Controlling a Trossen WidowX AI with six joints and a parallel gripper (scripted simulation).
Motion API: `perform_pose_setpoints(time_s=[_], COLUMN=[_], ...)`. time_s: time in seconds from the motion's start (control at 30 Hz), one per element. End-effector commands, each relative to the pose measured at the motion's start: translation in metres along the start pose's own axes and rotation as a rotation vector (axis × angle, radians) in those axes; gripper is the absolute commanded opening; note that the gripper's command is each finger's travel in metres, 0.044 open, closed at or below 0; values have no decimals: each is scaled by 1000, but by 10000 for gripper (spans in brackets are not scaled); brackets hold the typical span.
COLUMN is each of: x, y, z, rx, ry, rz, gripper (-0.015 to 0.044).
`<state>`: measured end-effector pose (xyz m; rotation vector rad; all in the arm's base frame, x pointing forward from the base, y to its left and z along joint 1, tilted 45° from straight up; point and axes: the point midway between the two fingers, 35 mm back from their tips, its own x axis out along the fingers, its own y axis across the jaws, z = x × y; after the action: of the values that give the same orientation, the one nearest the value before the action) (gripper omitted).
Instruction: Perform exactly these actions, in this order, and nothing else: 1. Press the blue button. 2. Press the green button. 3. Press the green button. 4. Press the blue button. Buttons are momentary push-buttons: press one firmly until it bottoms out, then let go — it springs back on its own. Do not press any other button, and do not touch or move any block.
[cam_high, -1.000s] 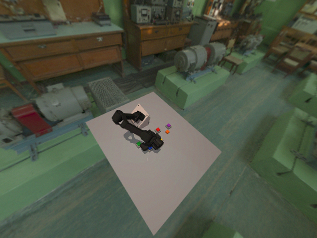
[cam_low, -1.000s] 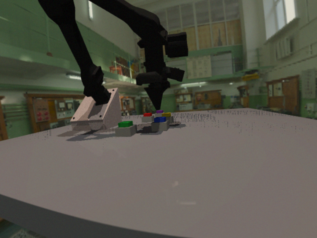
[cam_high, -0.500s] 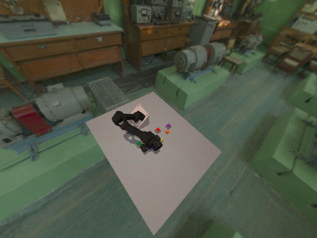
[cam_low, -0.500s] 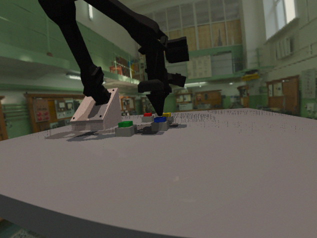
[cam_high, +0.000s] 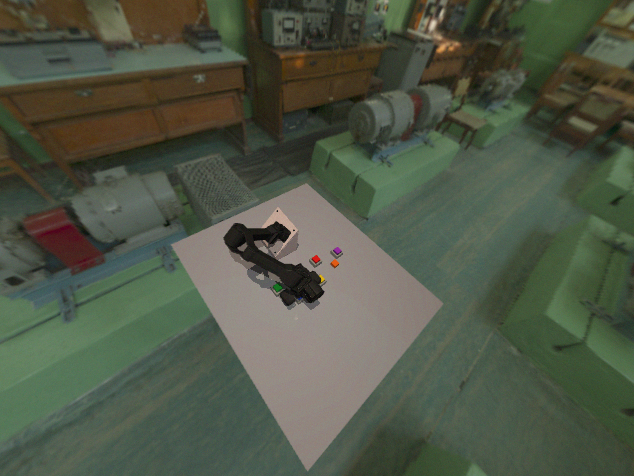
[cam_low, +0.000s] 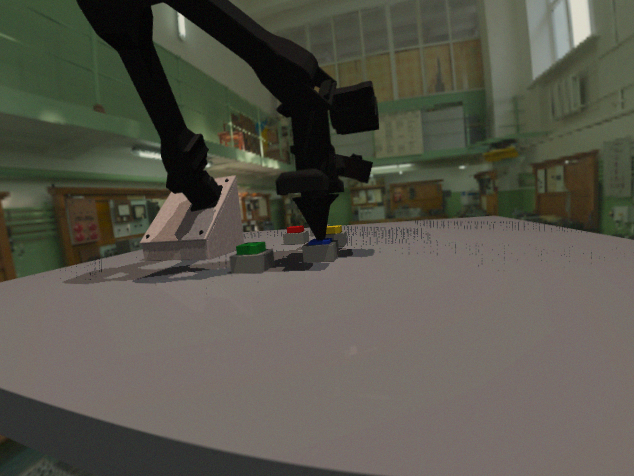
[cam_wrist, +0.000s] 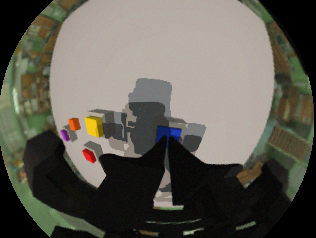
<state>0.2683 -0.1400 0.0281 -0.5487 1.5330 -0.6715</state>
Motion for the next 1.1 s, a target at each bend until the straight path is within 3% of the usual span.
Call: perform_pose_setpoints(time_s=[0.0, 0.23, 0.37, 0.47, 0.6, 0.93, 1.07], x=[1, 1, -31, -34, -46, -82, -93], y=[-1, -1, -1, -1, 42, 177, 231], z=[-1, -1, 0, 0, 15, 23, 8], rx=[-5, -5, -4, -5, -117, -78, -55], ry=[3, 3, 3, 3, -26, -25, -13], rz=[-6, -6, -4, -4, 7, 68, 63], gripper=[20, 20, 20, 20, 125, 387, 400])
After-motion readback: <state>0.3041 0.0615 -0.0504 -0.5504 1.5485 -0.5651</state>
